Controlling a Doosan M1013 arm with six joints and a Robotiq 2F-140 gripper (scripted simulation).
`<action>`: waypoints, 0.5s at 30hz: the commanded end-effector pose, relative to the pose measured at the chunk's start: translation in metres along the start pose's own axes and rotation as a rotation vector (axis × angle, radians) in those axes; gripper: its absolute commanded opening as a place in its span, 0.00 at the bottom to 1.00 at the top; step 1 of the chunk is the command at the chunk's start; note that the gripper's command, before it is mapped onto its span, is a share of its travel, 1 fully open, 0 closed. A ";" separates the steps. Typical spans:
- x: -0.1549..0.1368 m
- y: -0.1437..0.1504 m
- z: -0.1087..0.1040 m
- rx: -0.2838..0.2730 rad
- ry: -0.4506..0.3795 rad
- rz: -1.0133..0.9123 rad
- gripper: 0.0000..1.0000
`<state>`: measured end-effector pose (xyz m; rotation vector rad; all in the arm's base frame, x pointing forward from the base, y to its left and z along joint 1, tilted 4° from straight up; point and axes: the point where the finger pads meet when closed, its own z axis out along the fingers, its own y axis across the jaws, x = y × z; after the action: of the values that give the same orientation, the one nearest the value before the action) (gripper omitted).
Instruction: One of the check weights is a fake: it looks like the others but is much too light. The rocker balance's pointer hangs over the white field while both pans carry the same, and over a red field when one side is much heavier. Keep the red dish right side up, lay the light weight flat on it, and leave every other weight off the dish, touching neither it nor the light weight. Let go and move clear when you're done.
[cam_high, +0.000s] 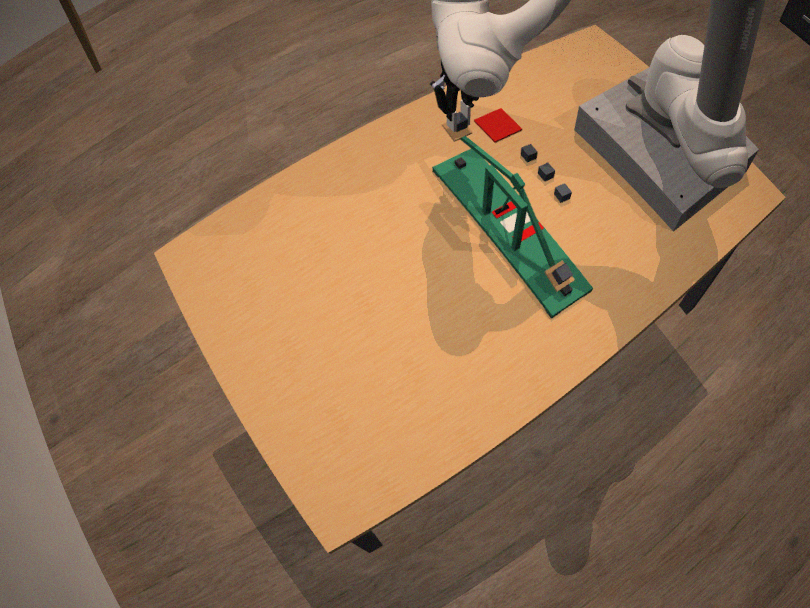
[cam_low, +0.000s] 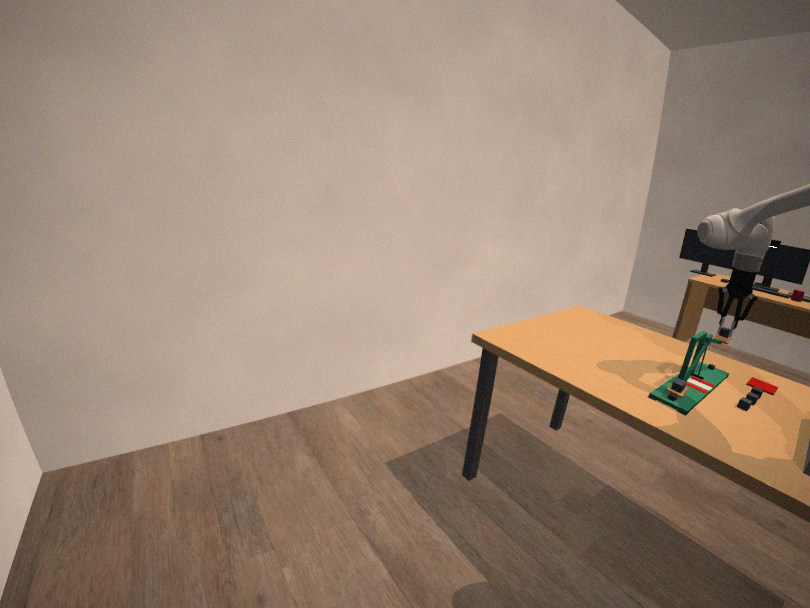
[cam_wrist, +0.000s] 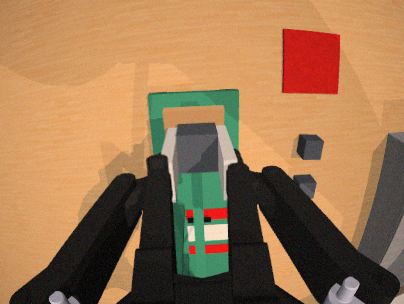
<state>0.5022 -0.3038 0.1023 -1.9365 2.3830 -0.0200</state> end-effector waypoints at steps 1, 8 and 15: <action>-0.001 -0.003 0.003 0.004 -0.001 0.003 0.24; -0.001 -0.004 0.003 0.004 -0.001 0.004 0.24; 0.000 -0.005 0.003 0.004 -0.001 0.005 0.24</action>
<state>0.5021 -0.3037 0.1010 -1.9352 2.3848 -0.0166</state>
